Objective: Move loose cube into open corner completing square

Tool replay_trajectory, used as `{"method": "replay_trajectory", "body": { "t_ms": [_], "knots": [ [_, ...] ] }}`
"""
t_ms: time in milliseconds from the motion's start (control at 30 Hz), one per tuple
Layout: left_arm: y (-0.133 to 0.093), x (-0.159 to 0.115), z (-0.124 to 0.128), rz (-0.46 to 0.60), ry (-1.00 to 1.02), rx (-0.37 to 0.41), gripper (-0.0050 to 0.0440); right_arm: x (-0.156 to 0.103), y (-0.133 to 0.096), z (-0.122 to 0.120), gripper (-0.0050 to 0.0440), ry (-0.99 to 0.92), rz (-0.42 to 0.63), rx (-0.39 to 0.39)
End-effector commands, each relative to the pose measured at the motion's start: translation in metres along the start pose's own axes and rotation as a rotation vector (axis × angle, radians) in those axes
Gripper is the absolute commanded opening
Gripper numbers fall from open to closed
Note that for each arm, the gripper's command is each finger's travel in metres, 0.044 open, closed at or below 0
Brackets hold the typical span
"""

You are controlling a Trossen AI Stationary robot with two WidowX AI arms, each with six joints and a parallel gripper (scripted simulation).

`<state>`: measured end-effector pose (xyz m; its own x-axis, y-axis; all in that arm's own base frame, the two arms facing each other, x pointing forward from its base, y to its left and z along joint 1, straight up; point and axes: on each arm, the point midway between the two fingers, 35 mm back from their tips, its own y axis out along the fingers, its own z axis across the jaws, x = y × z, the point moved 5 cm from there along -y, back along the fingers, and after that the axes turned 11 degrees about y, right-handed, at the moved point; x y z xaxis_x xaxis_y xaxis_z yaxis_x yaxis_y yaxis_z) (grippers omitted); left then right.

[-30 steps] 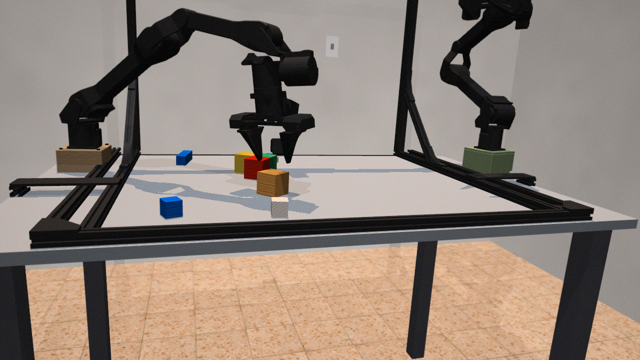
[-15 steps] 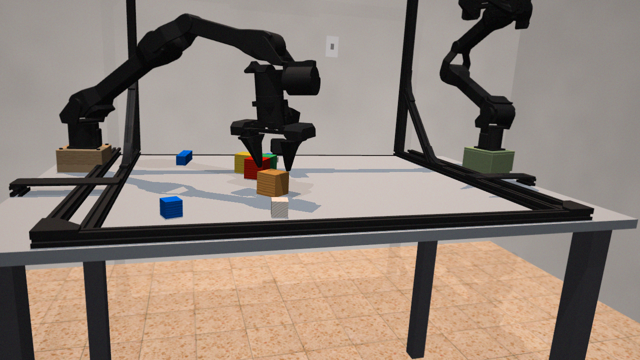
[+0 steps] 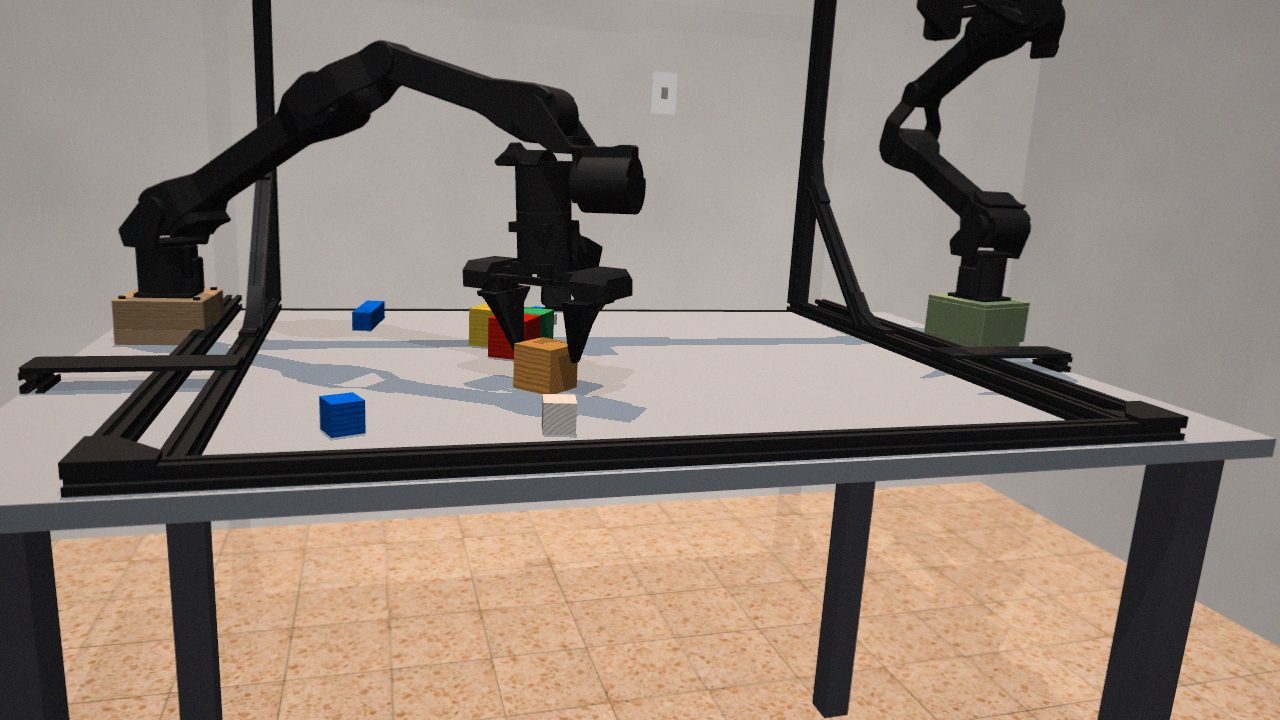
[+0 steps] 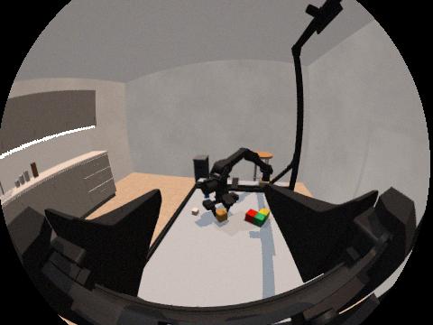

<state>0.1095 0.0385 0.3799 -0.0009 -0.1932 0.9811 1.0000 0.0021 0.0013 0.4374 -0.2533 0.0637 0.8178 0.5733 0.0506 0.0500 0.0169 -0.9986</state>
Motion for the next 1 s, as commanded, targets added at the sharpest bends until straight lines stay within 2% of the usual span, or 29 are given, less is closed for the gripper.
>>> {"method": "replay_trajectory", "body": {
  "t_ms": [0, 433, 500, 967],
  "knots": [
    [0.000, 0.000, -0.001, 0.000, -0.003, -0.002, 0.0400, 0.001, 0.012, -0.001, 0.0365, 0.003, 0.019, 0.005],
    [0.000, 0.000, -0.001, 0.000, -0.003, -0.002, 0.0400, 0.002, 0.027, 0.000, 0.0365, -0.003, 0.050, 0.013],
    [0.000, 0.000, -0.001, 0.000, -0.003, -0.002, 0.0400, 0.002, 0.027, 0.000, 0.0317, -0.003, 0.050, 0.013],
    [0.000, 0.000, -0.001, 0.000, -0.003, -0.002, 0.0400, 0.002, 0.027, 0.000, 0.0237, -0.003, 0.050, 0.013]
  ]
}}
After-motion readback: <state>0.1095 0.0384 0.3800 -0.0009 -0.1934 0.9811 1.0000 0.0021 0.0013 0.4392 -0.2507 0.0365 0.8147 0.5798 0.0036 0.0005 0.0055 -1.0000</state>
